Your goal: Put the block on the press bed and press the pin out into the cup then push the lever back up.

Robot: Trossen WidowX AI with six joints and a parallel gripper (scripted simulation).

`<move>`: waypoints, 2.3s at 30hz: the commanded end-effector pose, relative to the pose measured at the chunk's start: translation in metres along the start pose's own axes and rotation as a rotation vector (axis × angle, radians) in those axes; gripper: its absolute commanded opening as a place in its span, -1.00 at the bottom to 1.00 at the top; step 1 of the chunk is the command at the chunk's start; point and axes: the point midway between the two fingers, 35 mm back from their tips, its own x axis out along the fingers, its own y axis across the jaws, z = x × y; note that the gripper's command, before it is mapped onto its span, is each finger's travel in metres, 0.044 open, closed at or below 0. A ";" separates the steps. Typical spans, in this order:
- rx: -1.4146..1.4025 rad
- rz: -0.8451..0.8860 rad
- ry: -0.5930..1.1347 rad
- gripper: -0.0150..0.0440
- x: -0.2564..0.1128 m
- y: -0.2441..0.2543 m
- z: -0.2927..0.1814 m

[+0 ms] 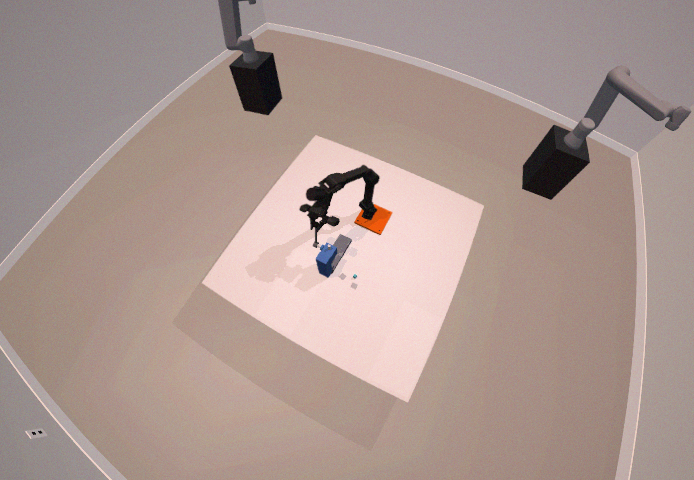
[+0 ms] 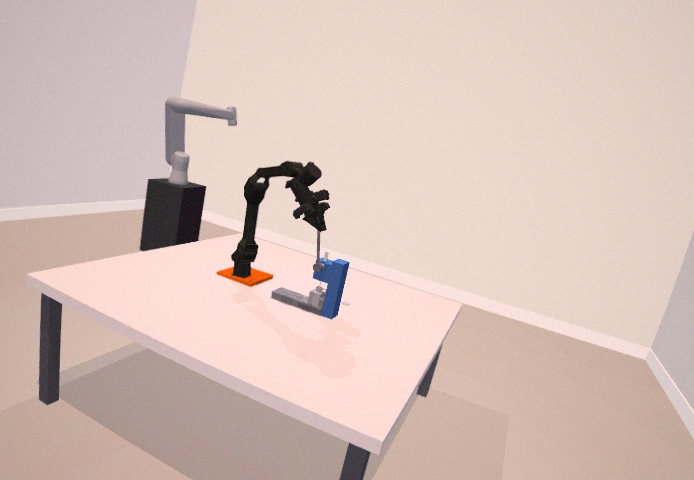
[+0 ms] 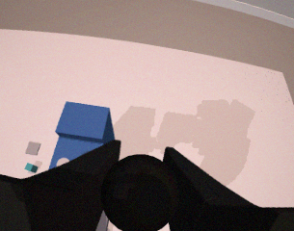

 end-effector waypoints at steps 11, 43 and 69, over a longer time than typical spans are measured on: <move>0.003 0.001 0.004 -0.49 -0.004 0.000 -0.007; 0.003 0.000 0.006 -0.49 -0.013 0.000 -0.025; 0.003 0.000 0.007 -0.49 -0.018 0.000 -0.038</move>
